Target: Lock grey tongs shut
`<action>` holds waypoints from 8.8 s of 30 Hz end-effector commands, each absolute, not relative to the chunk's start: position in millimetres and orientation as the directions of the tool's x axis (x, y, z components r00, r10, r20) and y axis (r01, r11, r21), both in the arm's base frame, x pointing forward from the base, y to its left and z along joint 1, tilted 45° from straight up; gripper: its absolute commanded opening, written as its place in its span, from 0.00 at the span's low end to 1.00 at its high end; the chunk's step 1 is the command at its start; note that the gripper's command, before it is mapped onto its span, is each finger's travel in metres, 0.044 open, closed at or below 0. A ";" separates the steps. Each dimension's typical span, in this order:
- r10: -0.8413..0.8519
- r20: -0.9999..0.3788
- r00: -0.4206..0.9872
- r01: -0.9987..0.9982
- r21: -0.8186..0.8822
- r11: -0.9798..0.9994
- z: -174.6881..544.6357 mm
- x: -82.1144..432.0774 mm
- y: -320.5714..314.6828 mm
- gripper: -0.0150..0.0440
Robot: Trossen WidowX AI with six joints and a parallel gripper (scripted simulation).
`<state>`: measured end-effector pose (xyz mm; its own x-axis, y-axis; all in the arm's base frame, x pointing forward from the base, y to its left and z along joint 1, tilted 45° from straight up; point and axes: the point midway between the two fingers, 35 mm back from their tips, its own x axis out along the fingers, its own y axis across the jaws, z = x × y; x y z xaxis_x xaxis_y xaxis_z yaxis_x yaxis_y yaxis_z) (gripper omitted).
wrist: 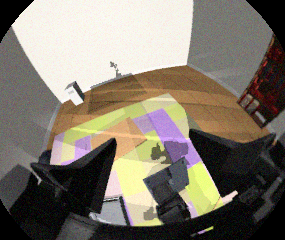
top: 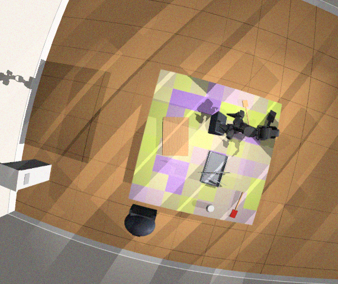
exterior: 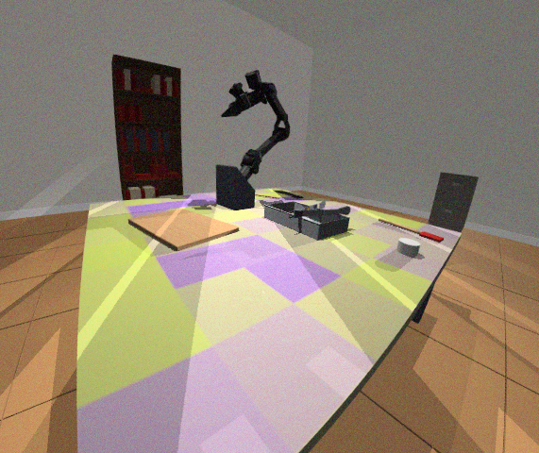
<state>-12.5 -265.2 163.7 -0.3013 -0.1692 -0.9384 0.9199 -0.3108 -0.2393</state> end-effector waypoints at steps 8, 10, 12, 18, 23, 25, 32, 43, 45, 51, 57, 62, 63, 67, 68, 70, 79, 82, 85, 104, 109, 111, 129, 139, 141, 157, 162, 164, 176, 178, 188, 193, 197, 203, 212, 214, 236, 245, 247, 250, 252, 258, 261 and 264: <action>-0.047 -0.999 0.003 0.988 0.010 -0.155 123.9 154.2 -274.3 1.00; 0.007 -0.999 0.044 0.990 0.043 -0.134 115.9 184.6 -265.0 1.00; 0.054 -0.996 0.066 0.993 0.061 -0.099 107.6 211.0 -252.1 1.00; 0.234 -0.963 0.136 0.990 0.120 -0.080 86.7 290.5 -204.3 1.00; 0.399 -0.904 0.152 0.988 0.121 -0.100 70.8 346.8 -151.6 1.00; 0.462 -0.875 0.146 0.988 0.109 -0.105 64.3 366.1 -128.0 1.00; 0.667 -0.740 0.081 0.993 0.006 -0.115 42.9 416.1 -36.5 1.00; 0.701 -0.711 0.062 0.993 -0.026 -0.114 42.9 424.3 -15.1 1.00; 0.701 -0.711 0.062 0.993 -0.026 -0.114 44.6 425.0 -13.5 1.00; 0.701 -0.711 0.062 0.993 -0.026 -0.114 44.0 425.1 -13.0 1.00; 0.700 -0.711 0.062 0.993 -0.026 -0.114 37.9 426.4 -7.6 1.00; 0.700 -0.711 0.062 0.993 -0.026 -0.114 31.9 427.6 -2.2 1.00; 0.700 -0.711 0.062 0.993 -0.026 -0.114 30.6 427.8 -1.0 1.00; 0.700 -0.712 0.062 0.993 -0.026 -0.114 25.8 428.6 3.4 1.00; 0.700 -0.712 0.062 0.993 -0.026 -0.114 24.7 428.8 4.5 1.00; 0.700 -0.712 0.062 0.993 -0.026 -0.114 22.3 429.2 6.7 1.00; 0.700 -0.712 0.062 0.993 -0.025 -0.114 11.6 430.5 17.0 1.00; 0.700 -0.712 0.062 0.993 -0.025 -0.114 8.0 430.8 20.5 1.00; 0.700 -0.711 0.062 0.993 -0.025 -0.114 4.5 431.0 24.1 1.00; 0.702 -0.709 0.062 0.993 -0.026 -0.114 -17.3 430.7 46.6 1.00; 0.703 -0.709 0.062 0.993 -0.026 -0.114 -22.8 430.1 52.6 1.00; 0.703 -0.708 0.062 0.993 -0.026 -0.114 -25.0 429.9 55.0 1.00; 0.700 -0.711 0.068 0.993 -0.018 -0.115 -23.9 430.9 53.8 0.79; 0.700 -0.711 0.068 0.993 -0.018 -0.115 -23.9 430.9 53.8 0.67; 0.700 -0.711 0.068 0.993 -0.018 -0.115 -23.9 430.9 53.8 0.65; 0.700 -0.711 0.068 0.993 -0.018 -0.115 -23.9 430.9 53.8 0.47; 0.700 -0.711 0.068 0.993 -0.018 -0.115 -23.9 430.9 53.8 0.41; 0.700 -0.711 0.068 0.993 -0.018 -0.115 -23.9 430.9 53.8 0.39; 0.700 -0.711 0.068 0.993 -0.018 -0.115 -23.9 430.9 53.8 0.19; 0.700 -0.711 0.068 0.993 -0.018 -0.115 -23.9 430.9 53.8 0.10; 0.698 -0.713 0.067 0.993 -0.019 -0.115 -13.5 432.7 41.8 0.00; 0.696 -0.715 0.064 0.993 -0.023 -0.115 34.0 431.3 -7.9 0.00; 0.700 -0.712 0.061 0.993 -0.026 -0.114 65.0 423.8 -36.1 0.00; 0.700 -0.711 0.061 0.993 -0.026 -0.114 66.6 423.3 -37.4 0.00; 0.702 -0.710 0.062 0.992 -0.030 -0.119 64.4 423.7 -36.8 0.00; 0.700 -0.711 0.063 0.990 -0.042 -0.132 60.3 423.4 -41.7 0.00; 0.680 -0.731 0.064 0.770 -0.397 -0.499 -68.2 367.0 -180.2 0.00; 0.691 -0.720 0.060 0.629 -0.510 -0.586 -111.9 330.5 -214.9 0.00; 0.691 -0.720 0.060 0.629 -0.510 -0.586 -111.9 330.5 -214.9 0.00; 0.690 -0.721 0.059 0.622 -0.514 -0.591 -113.5 328.0 -216.9 0.00; 0.688 -0.724 0.057 0.604 -0.523 -0.601 -117.1 322.2 -221.5 0.00; 0.677 -0.734 0.058 0.481 -0.574 -0.663 -136.8 287.8 -248.9 0.00; 0.673 -0.738 0.057 0.409 -0.597 -0.690 -147.3 267.7 -261.8 0.00; 0.670 -0.740 0.057 0.338 -0.617 -0.711 -157.4 247.2 -273.1 0.00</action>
<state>271.1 -261.0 -143.3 0.0607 0.6717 -0.7384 0.4221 -0.6876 -0.5908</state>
